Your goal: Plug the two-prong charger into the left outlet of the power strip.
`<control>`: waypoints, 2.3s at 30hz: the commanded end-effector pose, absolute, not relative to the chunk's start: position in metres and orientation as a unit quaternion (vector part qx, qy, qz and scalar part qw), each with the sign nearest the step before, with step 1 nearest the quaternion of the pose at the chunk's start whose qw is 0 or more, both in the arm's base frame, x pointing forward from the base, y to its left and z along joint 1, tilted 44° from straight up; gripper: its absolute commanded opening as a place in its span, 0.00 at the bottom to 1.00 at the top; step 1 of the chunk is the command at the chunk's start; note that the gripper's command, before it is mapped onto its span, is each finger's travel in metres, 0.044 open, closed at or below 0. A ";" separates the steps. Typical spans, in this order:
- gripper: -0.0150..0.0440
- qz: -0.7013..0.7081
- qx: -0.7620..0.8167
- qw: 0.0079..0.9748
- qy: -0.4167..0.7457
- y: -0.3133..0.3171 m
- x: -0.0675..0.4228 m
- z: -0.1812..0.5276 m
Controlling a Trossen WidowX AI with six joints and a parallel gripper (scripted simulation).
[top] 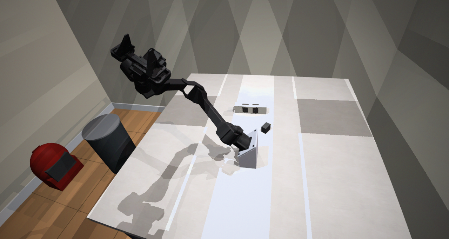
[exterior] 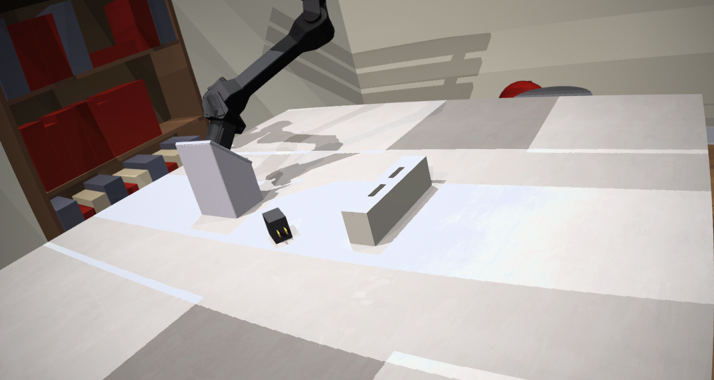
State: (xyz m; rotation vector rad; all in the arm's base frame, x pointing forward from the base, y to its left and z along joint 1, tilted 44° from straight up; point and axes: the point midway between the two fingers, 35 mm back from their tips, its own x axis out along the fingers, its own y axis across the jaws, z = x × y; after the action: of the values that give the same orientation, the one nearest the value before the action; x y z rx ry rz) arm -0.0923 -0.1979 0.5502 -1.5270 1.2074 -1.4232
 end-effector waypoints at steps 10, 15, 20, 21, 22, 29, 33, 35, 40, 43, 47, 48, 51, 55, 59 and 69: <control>1.00 -0.559 -0.559 0.442 0.424 -0.228 -0.099 0.527; 1.00 -0.557 -0.540 0.486 0.402 -0.246 -0.099 0.512; 1.00 -0.552 -0.519 0.529 0.382 -0.264 -0.097 0.496; 1.00 -0.551 -0.514 0.538 0.378 -0.267 -0.096 0.493; 1.00 -0.549 -0.510 0.546 0.374 -0.271 -0.095 0.489; 1.00 -0.535 -0.476 0.604 0.349 -0.296 -0.086 0.465; 1.00 -0.525 -0.456 0.636 0.335 -0.309 -0.078 0.451; 1.00 -0.519 -0.445 0.651 0.329 -0.315 -0.073 0.444; 1.00 -0.503 -0.418 0.689 0.314 -0.330 -0.061 0.426; 1.00 -0.492 -0.398 0.711 0.305 -0.339 -0.053 0.414; 1.00 -0.477 -0.370 0.740 0.295 -0.351 -0.041 0.398; 1.00 -0.473 -0.363 0.747 0.292 -0.353 -0.037 0.394; 1.00 -0.460 -0.344 0.767 0.287 -0.360 -0.027 0.382; 1.00 -0.441 -0.323 0.789 0.282 -0.368 -0.013 0.366; 1.00 -0.420 -0.301 0.809 0.280 -0.375 0.003 0.350; 1.00 -0.375 -0.224 0.858 0.269 -0.383 0.044 0.309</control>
State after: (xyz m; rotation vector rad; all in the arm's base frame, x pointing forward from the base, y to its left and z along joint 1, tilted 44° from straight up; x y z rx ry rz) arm 0.0300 -0.3782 0.3296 -0.5535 0.5697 -0.8270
